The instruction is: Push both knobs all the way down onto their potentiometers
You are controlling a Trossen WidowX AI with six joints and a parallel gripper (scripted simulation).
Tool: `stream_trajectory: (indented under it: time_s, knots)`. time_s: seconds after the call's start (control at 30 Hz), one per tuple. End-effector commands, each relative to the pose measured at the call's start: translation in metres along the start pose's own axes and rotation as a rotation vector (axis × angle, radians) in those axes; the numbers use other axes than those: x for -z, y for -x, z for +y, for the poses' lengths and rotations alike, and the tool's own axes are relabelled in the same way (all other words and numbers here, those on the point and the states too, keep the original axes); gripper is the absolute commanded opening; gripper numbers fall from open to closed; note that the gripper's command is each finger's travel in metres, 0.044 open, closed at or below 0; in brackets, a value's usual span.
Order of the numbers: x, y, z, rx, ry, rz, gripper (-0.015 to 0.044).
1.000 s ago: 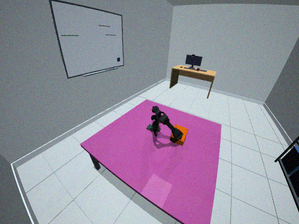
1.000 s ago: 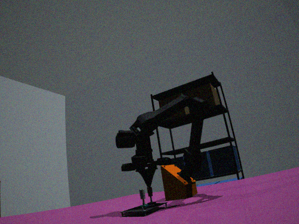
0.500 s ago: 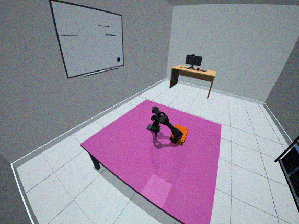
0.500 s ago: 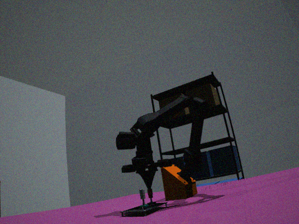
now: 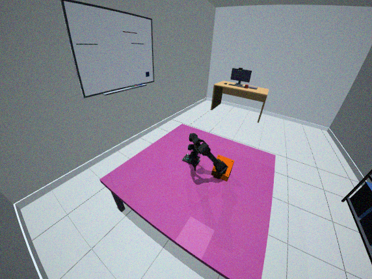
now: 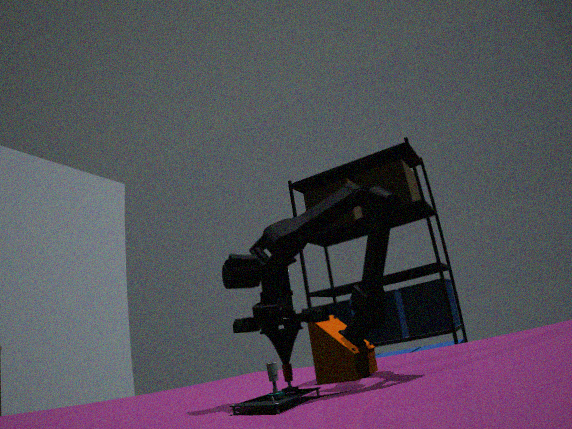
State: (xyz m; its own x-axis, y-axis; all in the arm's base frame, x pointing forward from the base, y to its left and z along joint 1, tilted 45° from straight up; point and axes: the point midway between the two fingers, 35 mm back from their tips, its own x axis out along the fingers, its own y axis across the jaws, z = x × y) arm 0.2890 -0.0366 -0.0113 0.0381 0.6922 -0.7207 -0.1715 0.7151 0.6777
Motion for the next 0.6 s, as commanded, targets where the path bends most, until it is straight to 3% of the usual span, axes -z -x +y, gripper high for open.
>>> stream_trajectory:
  time_s: [0.0, 0.57]
  knots:
    - [-0.0002, -0.0085, 0.0009, -0.011, 0.005, 0.007, 0.0]
    - [-0.0002, -0.0113, 0.0009, -0.011, 0.005, 0.007, 0.0]
